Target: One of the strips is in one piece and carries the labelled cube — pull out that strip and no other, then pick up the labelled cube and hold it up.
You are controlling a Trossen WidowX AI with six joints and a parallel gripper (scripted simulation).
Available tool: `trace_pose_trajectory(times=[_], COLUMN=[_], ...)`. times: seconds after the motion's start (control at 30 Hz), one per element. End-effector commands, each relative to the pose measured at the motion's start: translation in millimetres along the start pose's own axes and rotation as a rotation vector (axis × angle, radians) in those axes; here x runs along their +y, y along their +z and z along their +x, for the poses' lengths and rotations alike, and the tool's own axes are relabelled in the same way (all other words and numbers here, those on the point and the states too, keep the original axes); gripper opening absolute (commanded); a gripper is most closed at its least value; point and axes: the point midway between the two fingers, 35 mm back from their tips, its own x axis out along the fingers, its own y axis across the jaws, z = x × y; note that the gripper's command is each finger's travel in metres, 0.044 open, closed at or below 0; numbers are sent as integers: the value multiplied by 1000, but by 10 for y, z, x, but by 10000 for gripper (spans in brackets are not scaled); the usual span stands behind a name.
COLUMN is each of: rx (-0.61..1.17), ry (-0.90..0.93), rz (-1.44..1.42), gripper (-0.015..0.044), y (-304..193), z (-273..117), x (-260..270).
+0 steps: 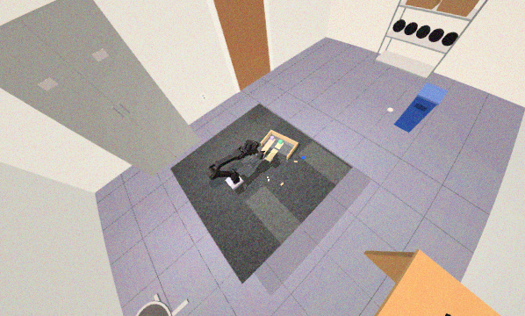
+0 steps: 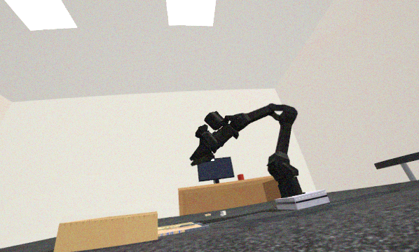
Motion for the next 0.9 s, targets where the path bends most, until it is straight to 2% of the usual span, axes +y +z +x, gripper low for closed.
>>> trace_pose_trajectory(times=[0.0, 0.4, 0.63, 0.87], rx=[65, 634, 930, 938], ry=[6, 97, 133, 134], rz=[-7, -151, -241, -243], gripper=[321, 6, 0, 0], y=[-11, -286, -584, -610], z=[82, 753, 1020, 1039], x=[36, 474, 717, 723])
